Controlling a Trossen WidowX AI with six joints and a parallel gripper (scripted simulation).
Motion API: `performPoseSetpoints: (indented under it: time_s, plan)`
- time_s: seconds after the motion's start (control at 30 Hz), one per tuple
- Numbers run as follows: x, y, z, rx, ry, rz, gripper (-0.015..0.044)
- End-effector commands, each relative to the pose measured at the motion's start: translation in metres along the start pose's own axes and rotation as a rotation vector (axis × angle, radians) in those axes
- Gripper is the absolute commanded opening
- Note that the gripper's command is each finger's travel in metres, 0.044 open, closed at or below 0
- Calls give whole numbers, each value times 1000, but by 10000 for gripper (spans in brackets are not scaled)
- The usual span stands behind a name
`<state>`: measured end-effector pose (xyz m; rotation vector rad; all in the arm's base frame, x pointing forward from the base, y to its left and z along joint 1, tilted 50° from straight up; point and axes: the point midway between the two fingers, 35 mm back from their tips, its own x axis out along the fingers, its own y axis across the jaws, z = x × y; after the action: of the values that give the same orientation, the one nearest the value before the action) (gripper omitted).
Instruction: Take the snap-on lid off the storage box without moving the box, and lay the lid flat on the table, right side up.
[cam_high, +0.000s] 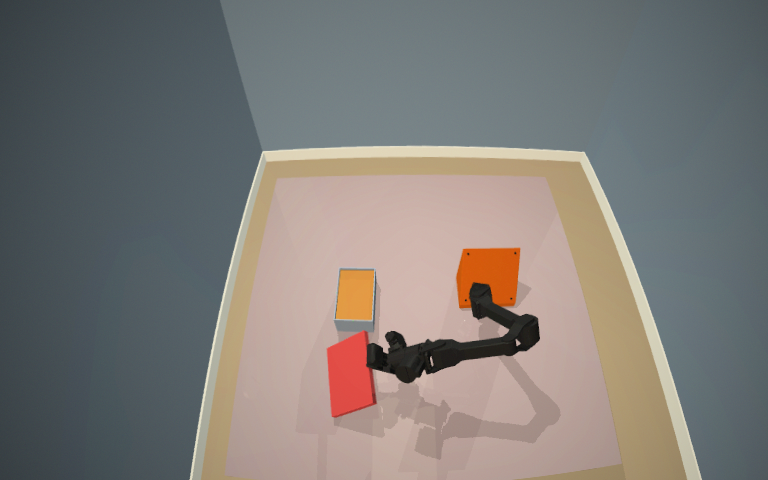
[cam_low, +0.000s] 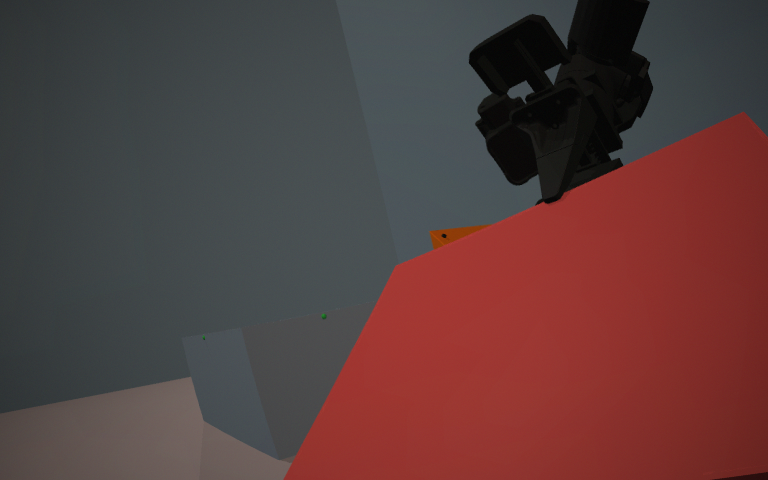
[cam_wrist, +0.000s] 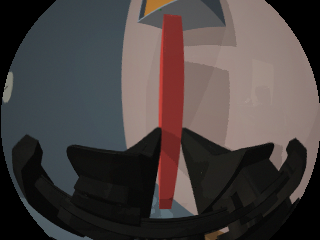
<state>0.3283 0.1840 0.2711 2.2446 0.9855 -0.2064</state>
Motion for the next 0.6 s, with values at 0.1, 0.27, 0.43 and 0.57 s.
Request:
performPoseSetpoints:
  time_s: [0.1, 0.27, 0.43, 0.57]
  plan:
    - [8, -14, 6, 17, -12, -30, 0]
    - [11, -17, 6, 17, -12, -30, 0]
    - [13, -20, 6, 17, -12, -30, 0]
    - [15, -23, 6, 18, -12, -30, 0]
